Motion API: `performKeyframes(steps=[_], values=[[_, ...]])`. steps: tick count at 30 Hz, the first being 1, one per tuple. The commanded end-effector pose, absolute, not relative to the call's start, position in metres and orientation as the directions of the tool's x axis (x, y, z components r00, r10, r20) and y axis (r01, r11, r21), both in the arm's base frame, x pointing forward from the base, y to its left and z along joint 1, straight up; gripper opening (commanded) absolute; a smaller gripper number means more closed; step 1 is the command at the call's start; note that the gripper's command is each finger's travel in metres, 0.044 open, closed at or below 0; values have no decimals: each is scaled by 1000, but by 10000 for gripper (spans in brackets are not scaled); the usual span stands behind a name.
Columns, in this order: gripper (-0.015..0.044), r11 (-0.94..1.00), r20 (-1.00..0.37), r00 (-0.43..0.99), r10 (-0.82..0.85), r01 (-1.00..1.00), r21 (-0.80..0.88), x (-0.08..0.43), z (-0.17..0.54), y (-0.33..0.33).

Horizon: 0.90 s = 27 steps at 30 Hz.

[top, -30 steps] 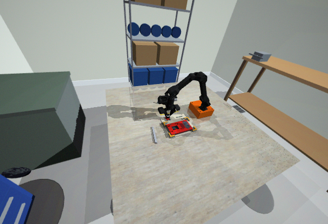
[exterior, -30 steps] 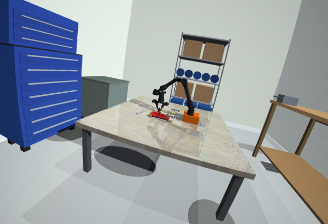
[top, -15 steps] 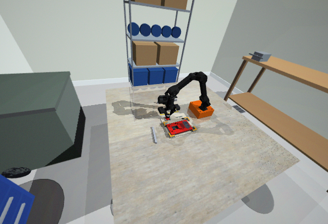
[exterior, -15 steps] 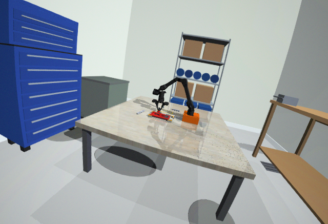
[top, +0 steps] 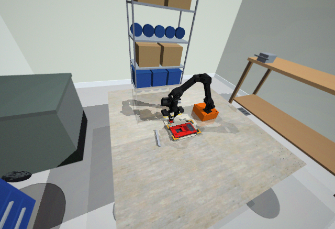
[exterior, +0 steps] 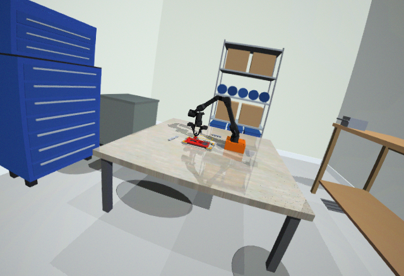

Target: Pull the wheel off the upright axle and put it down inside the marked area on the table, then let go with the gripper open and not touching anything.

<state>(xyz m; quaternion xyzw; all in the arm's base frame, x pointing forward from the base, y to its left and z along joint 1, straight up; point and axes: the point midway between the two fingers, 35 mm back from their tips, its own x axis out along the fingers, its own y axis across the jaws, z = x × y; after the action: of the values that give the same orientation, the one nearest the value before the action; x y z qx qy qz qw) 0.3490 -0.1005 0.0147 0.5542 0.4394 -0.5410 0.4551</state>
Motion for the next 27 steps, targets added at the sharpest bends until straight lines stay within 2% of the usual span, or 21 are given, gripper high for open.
performKeyframes(steps=[1, 27], values=[[0, -199, -999, 33, -5, 979, 33, 349, 21, -100], [0, -199, -999, 34, -5, 979, 34, 349, 29, -100]])
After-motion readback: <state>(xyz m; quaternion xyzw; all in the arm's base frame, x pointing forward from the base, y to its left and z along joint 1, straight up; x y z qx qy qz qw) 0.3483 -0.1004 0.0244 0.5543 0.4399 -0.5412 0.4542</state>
